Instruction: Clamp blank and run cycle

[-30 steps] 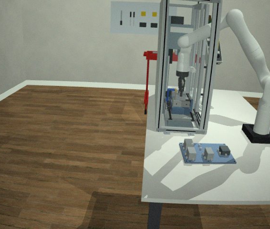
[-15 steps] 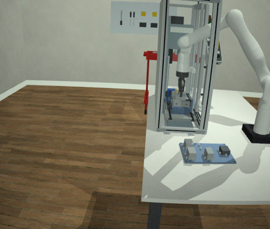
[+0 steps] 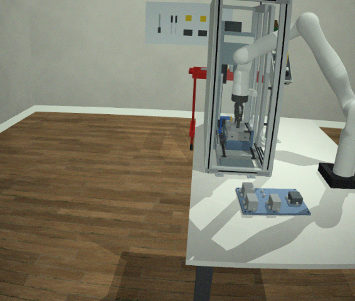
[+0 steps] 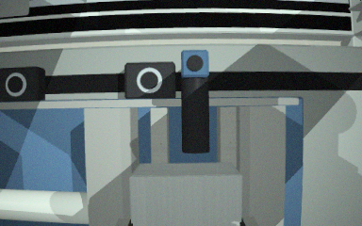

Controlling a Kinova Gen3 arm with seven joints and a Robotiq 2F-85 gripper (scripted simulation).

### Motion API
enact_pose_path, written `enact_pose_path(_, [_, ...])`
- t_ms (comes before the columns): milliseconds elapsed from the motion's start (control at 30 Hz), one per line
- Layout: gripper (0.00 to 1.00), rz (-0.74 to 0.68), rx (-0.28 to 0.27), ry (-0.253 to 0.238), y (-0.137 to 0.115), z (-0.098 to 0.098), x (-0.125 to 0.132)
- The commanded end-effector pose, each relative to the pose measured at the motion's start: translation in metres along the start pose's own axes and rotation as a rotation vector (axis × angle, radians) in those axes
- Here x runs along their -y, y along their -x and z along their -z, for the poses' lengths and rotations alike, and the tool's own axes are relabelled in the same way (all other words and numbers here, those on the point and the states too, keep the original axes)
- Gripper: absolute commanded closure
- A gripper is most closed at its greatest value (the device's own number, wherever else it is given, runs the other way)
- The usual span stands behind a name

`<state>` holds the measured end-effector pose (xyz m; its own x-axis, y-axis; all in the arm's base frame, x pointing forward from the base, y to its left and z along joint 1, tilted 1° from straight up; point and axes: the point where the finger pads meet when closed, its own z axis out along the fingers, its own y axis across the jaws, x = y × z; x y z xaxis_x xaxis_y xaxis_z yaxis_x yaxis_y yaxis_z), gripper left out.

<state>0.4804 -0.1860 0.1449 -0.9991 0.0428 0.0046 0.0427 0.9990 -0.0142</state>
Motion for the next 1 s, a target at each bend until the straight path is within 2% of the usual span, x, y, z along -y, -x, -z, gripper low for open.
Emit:
enact_pose_path(0, [0.9,0.0,0.002,0.0,0.0005,0.0001,0.0002])
enact_pose_path(967, [0.9,0.0,0.002,0.0,0.0005,-0.0035,0.0002])
